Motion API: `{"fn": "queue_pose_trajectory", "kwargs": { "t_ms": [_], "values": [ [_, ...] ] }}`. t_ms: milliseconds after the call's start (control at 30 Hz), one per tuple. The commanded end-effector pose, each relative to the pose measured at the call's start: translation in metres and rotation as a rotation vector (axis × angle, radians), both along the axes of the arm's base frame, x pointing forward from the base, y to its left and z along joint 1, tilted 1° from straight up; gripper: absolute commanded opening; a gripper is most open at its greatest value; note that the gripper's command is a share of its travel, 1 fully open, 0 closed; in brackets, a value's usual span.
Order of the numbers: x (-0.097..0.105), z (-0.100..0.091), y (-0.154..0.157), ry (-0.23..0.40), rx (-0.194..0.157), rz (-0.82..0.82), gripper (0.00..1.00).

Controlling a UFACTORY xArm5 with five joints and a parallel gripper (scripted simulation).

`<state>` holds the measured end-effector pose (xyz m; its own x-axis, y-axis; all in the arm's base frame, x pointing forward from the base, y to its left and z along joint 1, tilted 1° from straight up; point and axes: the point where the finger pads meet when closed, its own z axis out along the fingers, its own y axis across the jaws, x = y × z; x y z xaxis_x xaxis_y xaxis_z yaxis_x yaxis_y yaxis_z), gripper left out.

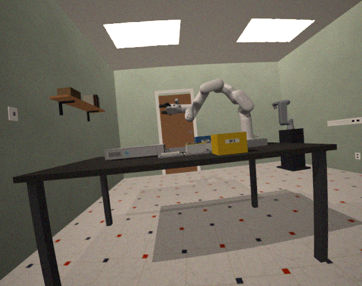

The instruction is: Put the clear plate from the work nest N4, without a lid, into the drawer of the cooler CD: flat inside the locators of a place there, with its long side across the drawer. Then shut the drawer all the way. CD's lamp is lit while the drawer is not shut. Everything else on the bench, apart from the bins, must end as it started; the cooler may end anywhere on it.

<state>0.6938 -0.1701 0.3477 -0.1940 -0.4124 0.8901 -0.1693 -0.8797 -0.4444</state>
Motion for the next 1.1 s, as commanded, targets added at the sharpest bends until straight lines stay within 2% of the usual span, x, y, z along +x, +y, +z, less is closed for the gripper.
{"fn": "queue_pose_trajectory", "kwargs": {
  "t_ms": [0,533,700,867,900,1033,1067],
  "values": [
    [0.0,0.003,0.0,-0.005,-0.001,0.0,1.0],
    [0.0,0.003,0.0,-0.005,-0.001,0.0,1.0],
    [0.012,-0.006,0.018,0.16,-0.009,0.023,1.0],
    [0.013,-0.016,0.031,0.321,-0.02,0.05,1.0],
    [0.013,-0.016,0.031,0.324,-0.02,0.051,1.0],
    [0.008,-0.027,0.046,0.454,-0.031,0.078,1.0],
    [0.008,-0.027,0.046,0.454,-0.031,0.078,1.0]
  ]
}}
